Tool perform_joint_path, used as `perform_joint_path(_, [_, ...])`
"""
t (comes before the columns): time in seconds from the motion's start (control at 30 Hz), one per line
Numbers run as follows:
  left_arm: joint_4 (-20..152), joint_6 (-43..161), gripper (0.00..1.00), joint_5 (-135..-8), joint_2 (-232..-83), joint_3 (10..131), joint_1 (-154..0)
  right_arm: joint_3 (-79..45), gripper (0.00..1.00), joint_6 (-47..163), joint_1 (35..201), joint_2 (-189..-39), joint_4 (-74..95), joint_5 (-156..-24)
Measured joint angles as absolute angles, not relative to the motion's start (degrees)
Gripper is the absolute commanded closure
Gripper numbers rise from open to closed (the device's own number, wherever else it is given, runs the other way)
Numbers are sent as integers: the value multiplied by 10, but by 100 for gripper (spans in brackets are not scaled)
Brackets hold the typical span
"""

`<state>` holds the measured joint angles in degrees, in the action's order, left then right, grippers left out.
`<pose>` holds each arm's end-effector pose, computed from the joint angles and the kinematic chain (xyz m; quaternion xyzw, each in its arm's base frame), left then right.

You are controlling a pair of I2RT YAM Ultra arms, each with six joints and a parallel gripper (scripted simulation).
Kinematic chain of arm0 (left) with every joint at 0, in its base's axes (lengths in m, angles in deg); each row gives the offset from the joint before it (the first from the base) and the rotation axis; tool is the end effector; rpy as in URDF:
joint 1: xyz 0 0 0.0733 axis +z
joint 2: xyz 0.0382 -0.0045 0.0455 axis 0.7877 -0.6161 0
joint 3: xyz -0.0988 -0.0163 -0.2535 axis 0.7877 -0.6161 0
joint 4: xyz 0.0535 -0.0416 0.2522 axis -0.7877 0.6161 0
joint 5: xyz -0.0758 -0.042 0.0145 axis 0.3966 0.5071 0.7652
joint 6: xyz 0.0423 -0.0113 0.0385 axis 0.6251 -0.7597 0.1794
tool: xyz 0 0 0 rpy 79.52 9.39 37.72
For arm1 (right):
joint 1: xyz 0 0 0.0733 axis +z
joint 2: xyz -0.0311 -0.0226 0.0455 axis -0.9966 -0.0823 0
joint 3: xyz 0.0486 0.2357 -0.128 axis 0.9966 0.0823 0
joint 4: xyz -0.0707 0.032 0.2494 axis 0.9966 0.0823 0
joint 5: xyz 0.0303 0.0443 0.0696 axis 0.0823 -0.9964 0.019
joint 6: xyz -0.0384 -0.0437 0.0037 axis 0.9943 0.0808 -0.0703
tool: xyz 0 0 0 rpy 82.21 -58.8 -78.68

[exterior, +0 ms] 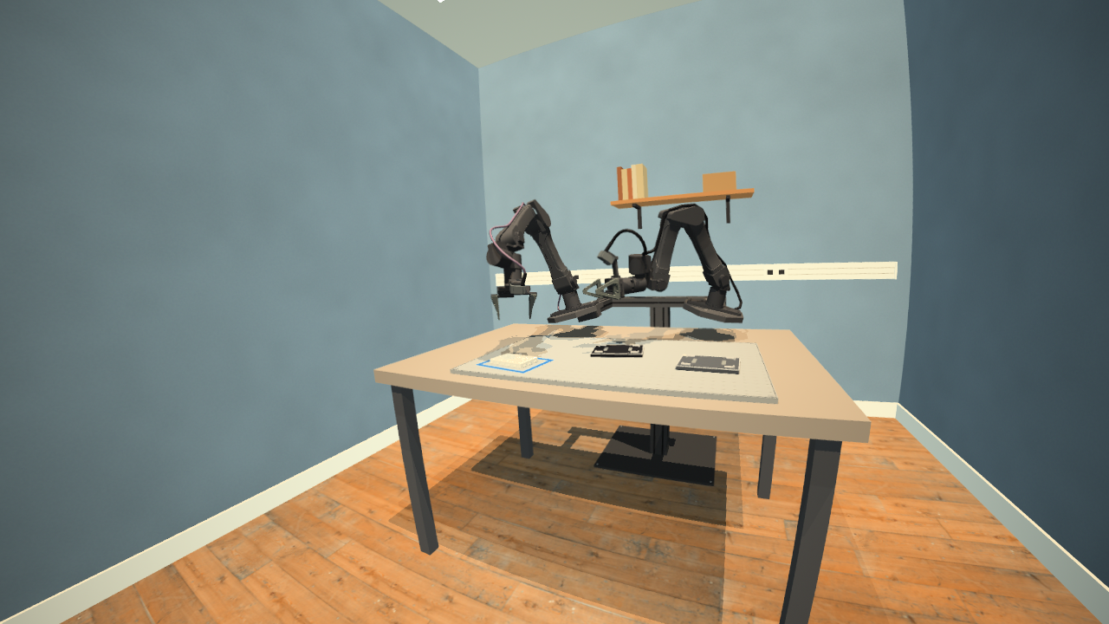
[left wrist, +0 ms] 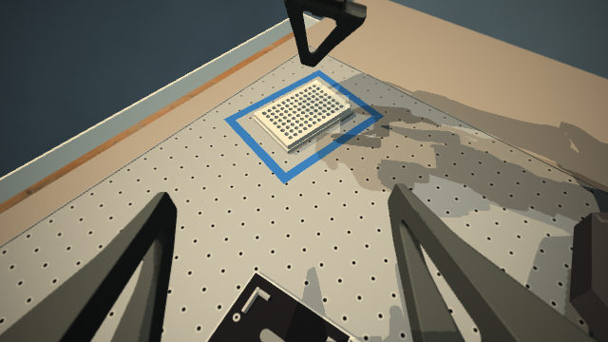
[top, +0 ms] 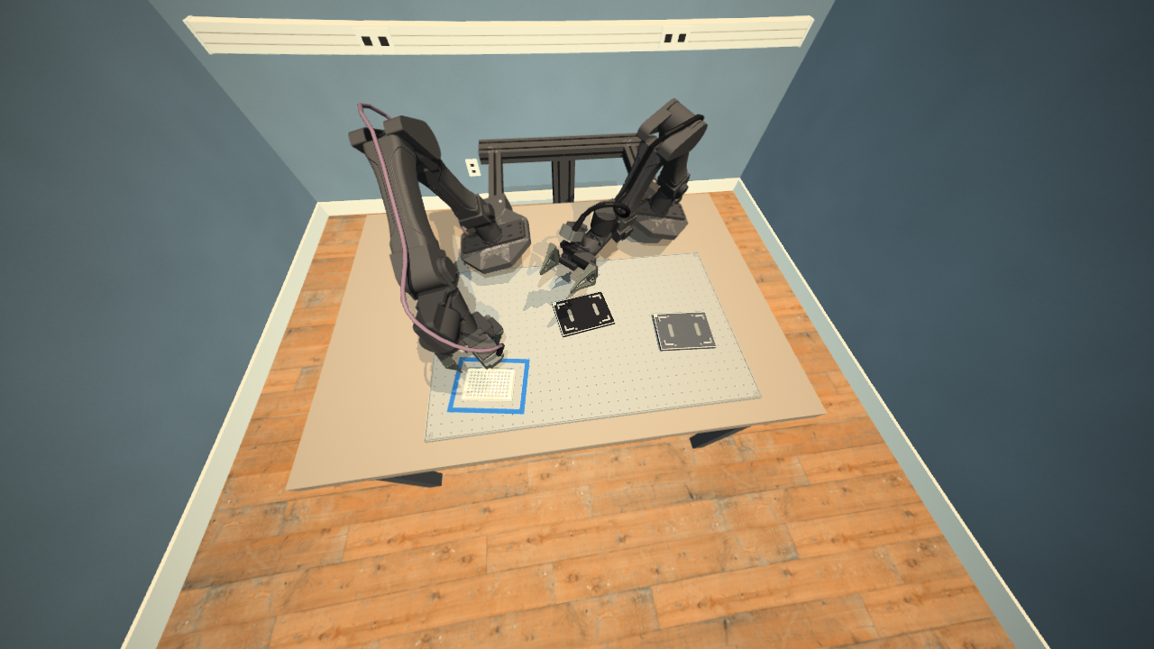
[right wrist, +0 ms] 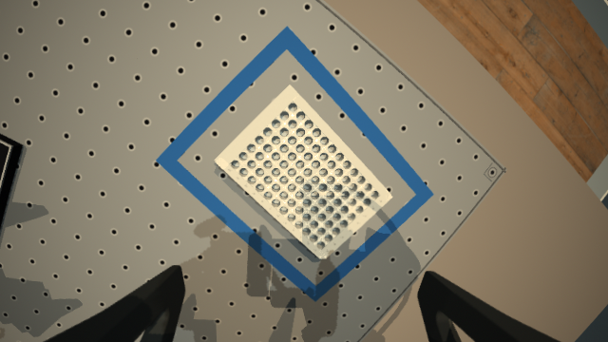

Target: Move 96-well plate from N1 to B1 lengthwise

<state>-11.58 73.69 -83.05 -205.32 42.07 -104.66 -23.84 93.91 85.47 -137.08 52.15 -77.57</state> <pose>0.2346 -0.2951 0.0519 0.3772 0.6769 -0.1544 0.6130 0.3761 -0.0039 0.1983 -0.2971 0.9423 -0.1109 0.1074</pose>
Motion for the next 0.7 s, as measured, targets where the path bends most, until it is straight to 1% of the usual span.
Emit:
perform_joint_path(0.33, [-116,737,0,-830,-2053,421,-1047,-127,0,720,857,-1277,436,-765])
perform_joint_path(0.7, [-116,737,0,-830,-2053,421,-1047,-57,0,556,882,-1224,381,-730])
